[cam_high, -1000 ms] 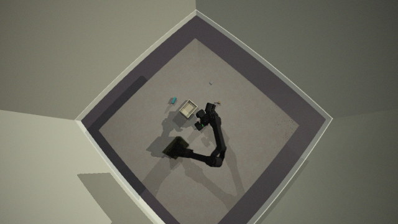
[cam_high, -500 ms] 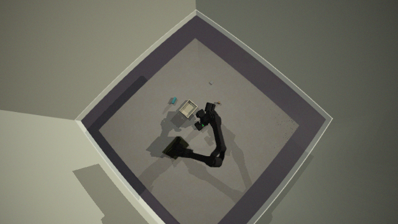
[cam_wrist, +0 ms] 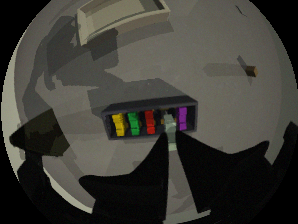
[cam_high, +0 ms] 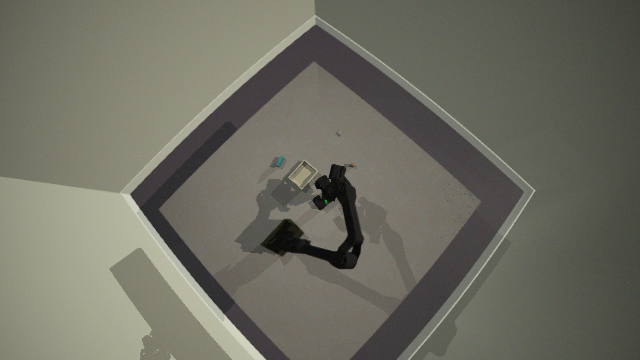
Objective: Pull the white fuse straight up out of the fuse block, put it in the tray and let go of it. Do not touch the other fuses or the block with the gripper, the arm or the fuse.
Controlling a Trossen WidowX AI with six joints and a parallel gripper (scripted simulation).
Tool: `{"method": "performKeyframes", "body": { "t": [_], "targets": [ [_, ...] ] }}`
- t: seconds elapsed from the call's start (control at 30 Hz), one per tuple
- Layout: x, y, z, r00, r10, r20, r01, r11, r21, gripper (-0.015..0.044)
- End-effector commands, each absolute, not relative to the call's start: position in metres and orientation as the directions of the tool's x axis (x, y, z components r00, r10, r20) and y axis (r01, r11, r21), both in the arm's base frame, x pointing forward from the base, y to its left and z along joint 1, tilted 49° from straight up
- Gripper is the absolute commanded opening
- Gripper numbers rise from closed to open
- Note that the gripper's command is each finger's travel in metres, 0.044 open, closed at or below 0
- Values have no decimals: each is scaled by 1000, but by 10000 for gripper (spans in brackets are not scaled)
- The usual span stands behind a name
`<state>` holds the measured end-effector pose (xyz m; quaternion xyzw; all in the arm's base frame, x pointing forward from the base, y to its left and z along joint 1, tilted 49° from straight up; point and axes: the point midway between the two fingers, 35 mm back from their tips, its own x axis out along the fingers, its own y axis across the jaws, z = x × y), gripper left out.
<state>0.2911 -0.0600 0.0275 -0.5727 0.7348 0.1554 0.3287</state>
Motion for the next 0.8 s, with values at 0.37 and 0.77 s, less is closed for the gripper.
{"method": "performKeyframes", "body": {
  "t": [0.37, 0.77],
  "targets": [
    [295, -43, 43, -126, -736, -665, -941, 300, -154, 0],
    [307, -14, 15, -122, -729, -673, -942, 299, -153, 0]
  ]
}}
